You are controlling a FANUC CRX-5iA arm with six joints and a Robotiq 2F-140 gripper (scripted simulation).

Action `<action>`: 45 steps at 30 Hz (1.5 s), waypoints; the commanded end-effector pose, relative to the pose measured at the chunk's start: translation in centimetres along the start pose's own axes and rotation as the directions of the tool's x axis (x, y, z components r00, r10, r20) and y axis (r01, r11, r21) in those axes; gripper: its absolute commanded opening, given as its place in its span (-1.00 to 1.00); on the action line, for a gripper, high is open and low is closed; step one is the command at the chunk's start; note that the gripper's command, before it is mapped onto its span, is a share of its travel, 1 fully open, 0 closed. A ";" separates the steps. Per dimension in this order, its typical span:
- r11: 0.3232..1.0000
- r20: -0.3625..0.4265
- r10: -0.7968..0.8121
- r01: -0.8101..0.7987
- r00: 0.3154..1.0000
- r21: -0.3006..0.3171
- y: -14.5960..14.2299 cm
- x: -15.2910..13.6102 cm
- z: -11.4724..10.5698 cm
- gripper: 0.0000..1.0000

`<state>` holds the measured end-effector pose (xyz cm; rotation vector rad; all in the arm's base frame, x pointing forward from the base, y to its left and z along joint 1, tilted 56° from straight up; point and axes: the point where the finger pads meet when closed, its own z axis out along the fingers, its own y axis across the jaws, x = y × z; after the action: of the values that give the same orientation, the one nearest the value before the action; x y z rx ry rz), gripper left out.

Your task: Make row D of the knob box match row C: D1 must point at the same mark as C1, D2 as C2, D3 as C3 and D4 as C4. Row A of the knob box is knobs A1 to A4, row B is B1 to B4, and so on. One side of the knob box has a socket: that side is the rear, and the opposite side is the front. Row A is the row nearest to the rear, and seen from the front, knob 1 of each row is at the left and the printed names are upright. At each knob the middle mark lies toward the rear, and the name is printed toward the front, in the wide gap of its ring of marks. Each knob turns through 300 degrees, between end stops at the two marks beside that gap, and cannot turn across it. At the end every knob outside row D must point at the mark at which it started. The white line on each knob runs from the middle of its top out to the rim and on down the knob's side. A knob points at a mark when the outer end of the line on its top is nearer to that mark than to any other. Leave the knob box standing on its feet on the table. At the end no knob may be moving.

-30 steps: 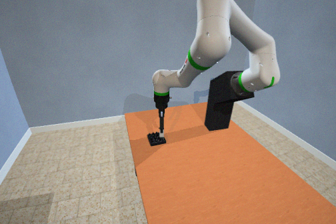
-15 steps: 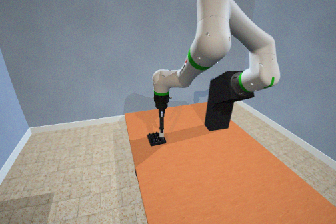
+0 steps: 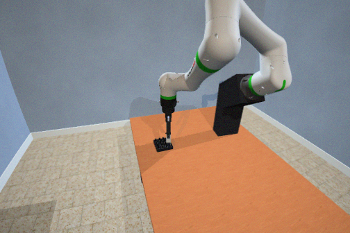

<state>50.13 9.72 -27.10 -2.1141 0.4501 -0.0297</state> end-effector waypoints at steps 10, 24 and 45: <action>1.000 0.000 0.000 0.000 1.000 0.000 0.2 -0.8 0.0 1.00; 1.000 0.000 0.000 0.000 1.000 0.000 1.0 -3.5 0.0 1.00; 1.000 0.000 0.000 0.000 1.000 0.000 1.5 -5.0 0.0 1.00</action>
<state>44.98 10.64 -27.52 -2.1137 0.4501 -0.0299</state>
